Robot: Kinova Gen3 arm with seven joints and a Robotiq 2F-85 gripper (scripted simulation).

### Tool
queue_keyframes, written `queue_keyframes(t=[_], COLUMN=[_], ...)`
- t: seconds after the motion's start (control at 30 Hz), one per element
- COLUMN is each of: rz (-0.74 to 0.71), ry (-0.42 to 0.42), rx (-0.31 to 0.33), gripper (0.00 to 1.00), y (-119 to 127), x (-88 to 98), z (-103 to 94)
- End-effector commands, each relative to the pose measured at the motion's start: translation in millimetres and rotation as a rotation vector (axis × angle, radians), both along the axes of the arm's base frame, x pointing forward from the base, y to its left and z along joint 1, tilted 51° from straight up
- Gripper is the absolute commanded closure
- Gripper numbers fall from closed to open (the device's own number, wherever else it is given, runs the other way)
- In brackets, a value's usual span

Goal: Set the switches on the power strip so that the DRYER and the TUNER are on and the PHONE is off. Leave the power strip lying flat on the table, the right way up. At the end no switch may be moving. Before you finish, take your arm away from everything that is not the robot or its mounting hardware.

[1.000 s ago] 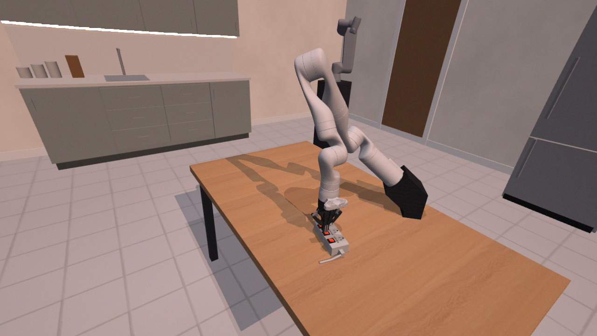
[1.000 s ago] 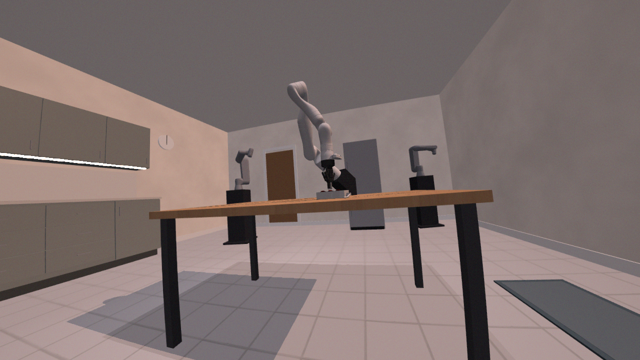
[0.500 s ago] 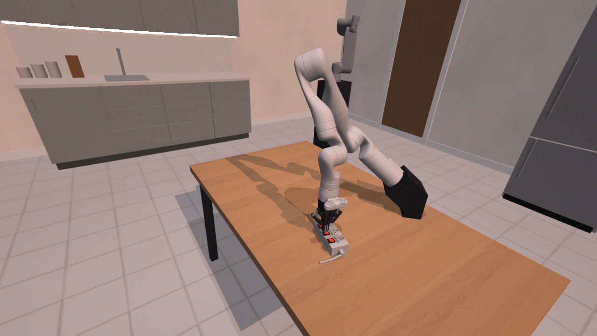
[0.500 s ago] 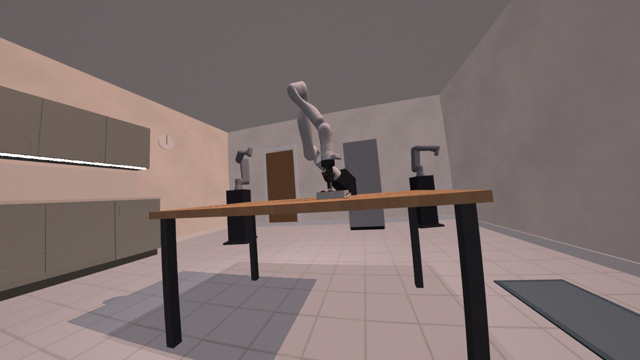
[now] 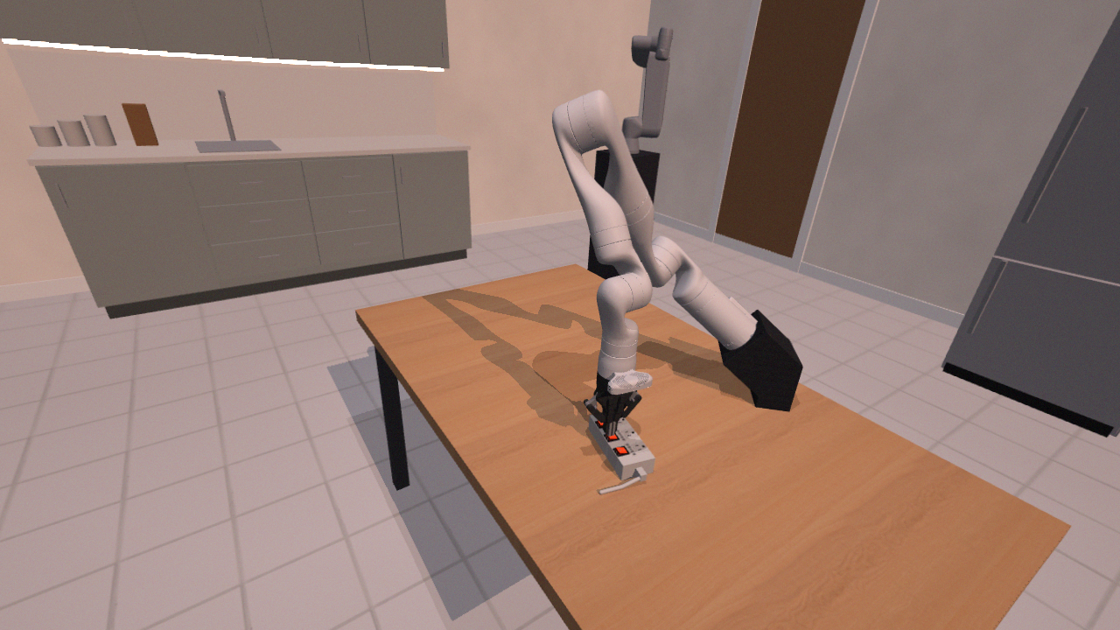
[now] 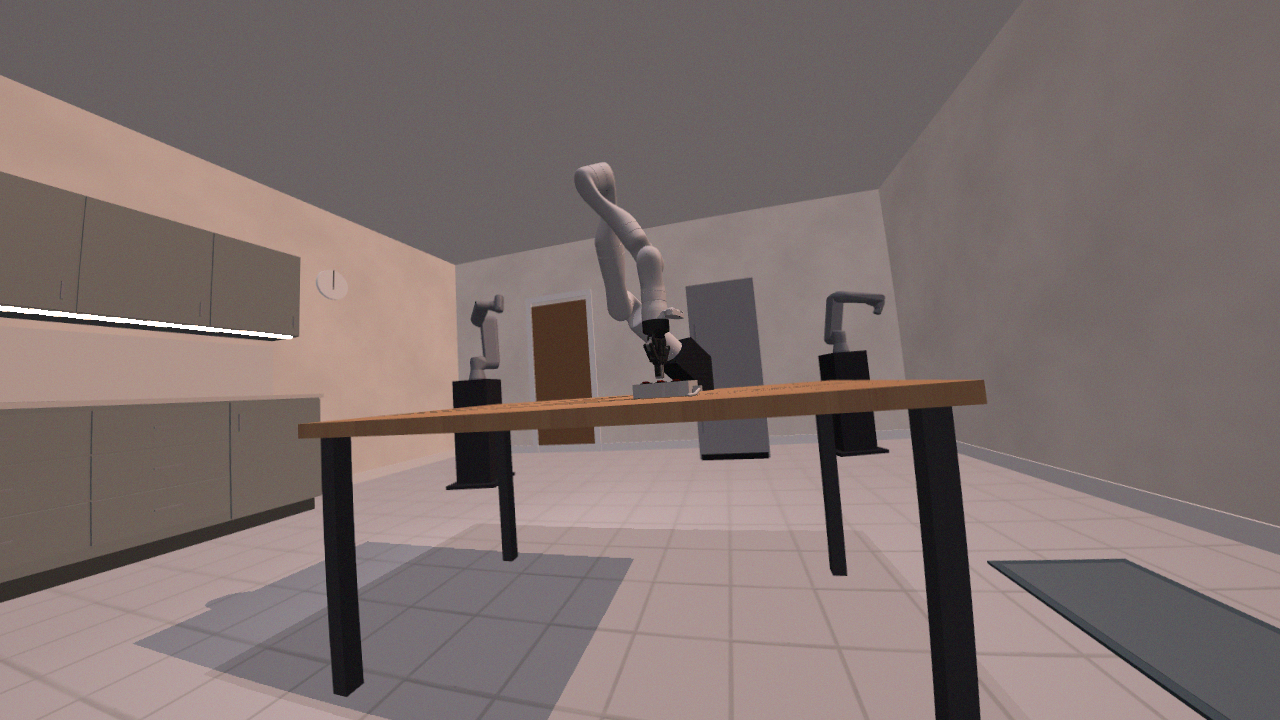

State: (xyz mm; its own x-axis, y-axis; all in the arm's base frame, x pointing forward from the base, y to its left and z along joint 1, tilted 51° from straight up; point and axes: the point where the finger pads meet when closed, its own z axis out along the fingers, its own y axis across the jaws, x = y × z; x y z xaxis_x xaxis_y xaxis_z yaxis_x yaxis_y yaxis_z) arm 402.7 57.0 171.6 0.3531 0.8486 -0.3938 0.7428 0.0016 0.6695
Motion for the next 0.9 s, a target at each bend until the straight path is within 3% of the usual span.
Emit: queue_keyframes(t=[0.0,0.87], rz=[0.001,0.001], ry=[0.0,0.0], rx=[0.0,0.0], gripper=[1.0,1.0], y=[0.4,-3.9], x=[0.1,4.7], z=[0.0,-5.1])
